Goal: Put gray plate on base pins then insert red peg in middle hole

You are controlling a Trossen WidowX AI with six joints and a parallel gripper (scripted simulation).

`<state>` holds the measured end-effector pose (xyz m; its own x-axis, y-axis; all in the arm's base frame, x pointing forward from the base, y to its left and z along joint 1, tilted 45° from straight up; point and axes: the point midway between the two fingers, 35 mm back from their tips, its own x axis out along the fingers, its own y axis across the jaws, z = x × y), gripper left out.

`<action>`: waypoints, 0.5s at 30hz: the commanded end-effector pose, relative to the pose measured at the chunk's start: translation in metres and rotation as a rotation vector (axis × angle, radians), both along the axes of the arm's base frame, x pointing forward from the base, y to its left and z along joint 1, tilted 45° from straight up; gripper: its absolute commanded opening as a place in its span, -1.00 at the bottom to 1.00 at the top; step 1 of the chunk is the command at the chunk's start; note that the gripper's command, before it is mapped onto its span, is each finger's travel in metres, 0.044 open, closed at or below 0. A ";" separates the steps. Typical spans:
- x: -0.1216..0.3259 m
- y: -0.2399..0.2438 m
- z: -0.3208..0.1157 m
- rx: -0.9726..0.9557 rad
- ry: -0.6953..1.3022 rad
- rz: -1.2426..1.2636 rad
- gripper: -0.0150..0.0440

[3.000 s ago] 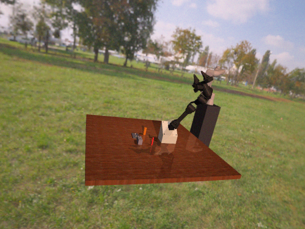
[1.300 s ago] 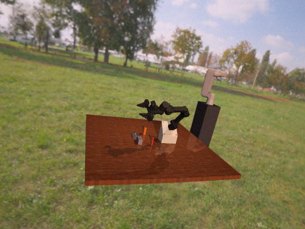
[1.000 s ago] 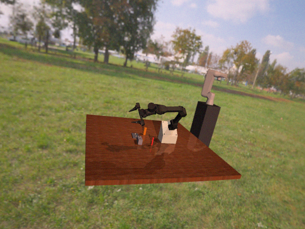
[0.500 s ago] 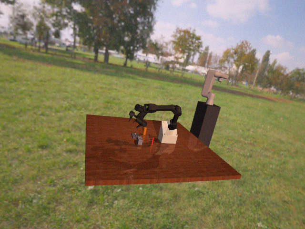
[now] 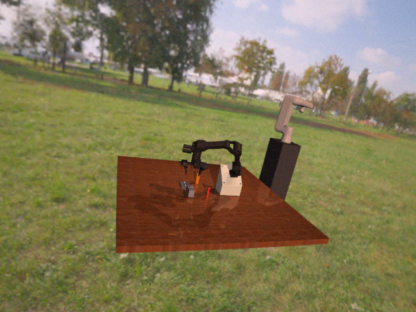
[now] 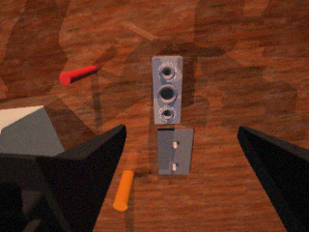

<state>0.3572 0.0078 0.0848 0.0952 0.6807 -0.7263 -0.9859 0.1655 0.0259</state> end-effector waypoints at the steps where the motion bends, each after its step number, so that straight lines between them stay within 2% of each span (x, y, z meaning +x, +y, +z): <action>1: -0.004 0.002 -0.002 0.029 -0.001 0.024 1.00; 4: -0.002 0.009 -0.010 0.028 -0.001 0.024 1.00; 8: 0.001 0.046 -0.046 0.031 -0.002 0.024 1.00; 15: 0.000 0.055 -0.055 0.031 -0.002 0.024 1.00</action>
<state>0.3583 0.0566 0.0384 0.0784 0.7018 -0.7080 -0.9911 0.1318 0.0209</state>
